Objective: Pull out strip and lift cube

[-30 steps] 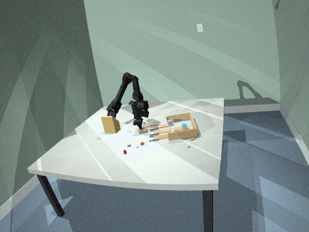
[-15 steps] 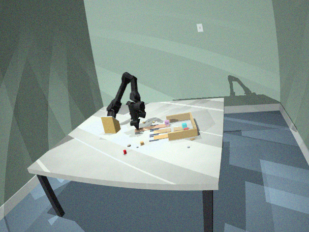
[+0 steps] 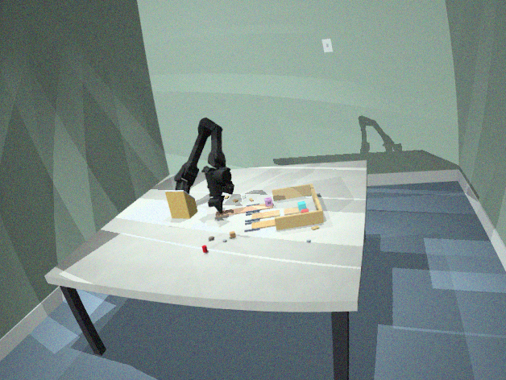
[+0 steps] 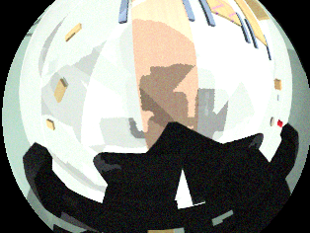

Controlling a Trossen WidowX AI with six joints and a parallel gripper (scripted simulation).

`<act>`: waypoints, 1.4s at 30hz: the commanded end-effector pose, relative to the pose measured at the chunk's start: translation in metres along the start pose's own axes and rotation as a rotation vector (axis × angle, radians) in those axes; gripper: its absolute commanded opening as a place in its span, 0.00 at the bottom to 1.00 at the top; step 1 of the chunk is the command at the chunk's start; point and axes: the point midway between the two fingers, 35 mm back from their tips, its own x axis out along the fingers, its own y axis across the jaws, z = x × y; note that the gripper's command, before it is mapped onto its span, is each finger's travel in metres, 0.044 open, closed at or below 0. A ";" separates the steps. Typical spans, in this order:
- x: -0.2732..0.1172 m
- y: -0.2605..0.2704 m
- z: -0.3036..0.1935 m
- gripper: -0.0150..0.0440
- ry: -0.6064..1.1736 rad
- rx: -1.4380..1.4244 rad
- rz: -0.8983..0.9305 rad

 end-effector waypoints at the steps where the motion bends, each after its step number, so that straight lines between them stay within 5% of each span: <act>1: 0.004 0.004 -0.016 0.25 0.034 0.008 0.005; 42: 0.004 0.003 -0.033 0.25 0.035 0.008 0.005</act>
